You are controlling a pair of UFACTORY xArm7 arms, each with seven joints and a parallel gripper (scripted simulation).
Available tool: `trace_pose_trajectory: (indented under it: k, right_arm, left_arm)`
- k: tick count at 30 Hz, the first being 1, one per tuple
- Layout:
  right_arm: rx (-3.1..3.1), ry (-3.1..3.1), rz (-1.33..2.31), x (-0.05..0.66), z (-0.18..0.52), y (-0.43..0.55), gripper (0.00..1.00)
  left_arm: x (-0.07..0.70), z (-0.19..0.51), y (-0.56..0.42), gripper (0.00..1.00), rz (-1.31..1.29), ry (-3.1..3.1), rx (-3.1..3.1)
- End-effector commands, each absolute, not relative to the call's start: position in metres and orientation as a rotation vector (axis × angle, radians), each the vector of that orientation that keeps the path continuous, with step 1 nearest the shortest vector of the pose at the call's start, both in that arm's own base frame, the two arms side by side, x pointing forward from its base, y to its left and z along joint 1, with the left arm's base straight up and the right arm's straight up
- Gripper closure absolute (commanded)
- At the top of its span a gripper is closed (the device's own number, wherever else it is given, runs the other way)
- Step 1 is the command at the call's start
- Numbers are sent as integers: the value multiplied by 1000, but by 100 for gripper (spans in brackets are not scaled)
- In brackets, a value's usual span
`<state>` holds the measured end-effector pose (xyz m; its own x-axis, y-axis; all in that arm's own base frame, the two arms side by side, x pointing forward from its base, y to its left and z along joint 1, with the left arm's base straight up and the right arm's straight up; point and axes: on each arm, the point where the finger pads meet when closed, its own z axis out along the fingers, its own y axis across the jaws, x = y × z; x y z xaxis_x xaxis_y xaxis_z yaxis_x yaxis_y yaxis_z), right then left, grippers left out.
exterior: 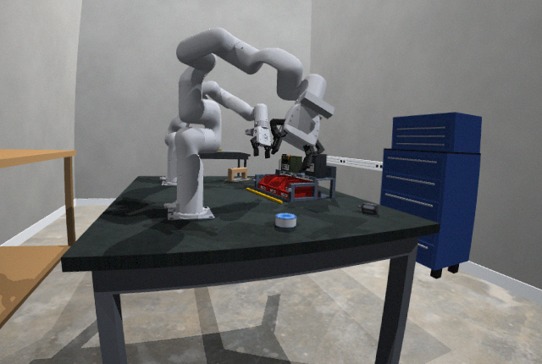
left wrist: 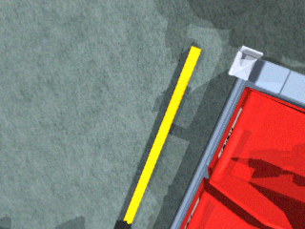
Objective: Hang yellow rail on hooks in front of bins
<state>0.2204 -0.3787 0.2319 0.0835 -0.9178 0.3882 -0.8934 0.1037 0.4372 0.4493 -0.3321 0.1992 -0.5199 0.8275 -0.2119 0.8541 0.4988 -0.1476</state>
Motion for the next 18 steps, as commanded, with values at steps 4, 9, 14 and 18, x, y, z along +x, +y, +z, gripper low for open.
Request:
trace_pose_trajectory:
  k: [4, 9, 14, 18]
  right_arm:
    - [1842, -1873, -167, 174, 232, -392, 0]
    - [1894, -1935, -218, 143, 232, -396, 0]
    - [1948, -1997, -244, 115, 233, -399, 0]
    - [1976, -2028, -248, 101, 234, -400, 0]
  left_arm:
    - [442, 201, -370, 0, -231, 2571, 1673]
    - [435, 202, -396, 0, -157, 2515, 1800]
    - [429, 202, -420, 0, -82, 2455, 1917]
    - [424, 202, -435, 0, -33, 2414, 1989]
